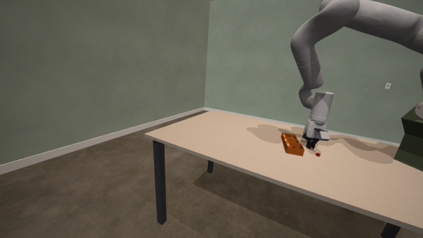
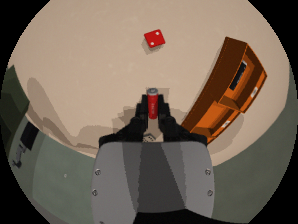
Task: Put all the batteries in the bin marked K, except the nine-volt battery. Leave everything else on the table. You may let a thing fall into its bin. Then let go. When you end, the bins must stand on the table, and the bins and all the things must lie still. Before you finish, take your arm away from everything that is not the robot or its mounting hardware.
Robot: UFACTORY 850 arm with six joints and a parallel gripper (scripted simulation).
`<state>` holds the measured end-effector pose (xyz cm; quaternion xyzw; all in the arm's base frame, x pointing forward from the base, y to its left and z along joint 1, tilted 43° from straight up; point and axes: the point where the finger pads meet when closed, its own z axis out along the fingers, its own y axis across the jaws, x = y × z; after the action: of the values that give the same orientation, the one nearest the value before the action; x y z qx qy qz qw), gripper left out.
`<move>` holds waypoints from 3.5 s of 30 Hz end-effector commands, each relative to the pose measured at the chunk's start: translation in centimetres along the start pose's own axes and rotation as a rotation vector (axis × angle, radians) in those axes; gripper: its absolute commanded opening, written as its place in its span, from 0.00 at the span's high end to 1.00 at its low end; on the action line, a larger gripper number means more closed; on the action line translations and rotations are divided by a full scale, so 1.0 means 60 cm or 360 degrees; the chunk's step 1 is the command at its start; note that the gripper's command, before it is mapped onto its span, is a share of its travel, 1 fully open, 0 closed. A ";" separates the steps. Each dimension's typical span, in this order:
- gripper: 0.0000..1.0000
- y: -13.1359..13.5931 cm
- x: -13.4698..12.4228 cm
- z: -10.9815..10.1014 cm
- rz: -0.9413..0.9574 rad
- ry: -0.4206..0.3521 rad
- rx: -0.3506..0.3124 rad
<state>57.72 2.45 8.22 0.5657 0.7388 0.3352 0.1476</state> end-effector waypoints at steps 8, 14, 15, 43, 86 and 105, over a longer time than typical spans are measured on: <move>1.00 0.000 0.000 -0.023 0.0000 -0.0001 -0.0001; 1.00 0.000 0.000 -0.056 0.0000 -0.0001 -0.0001; 1.00 0.000 0.000 -0.061 0.0000 -0.0001 -0.0001; 1.00 0.027 0.014 -0.099 0.0000 -0.0001 -0.0001; 1.00 0.201 0.104 -0.090 0.0379 0.0000 -0.0002; 1.00 0.200 0.103 -0.051 0.0379 0.0000 -0.0002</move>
<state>62.76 8.89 19.35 0.6496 0.6663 0.3503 0.1066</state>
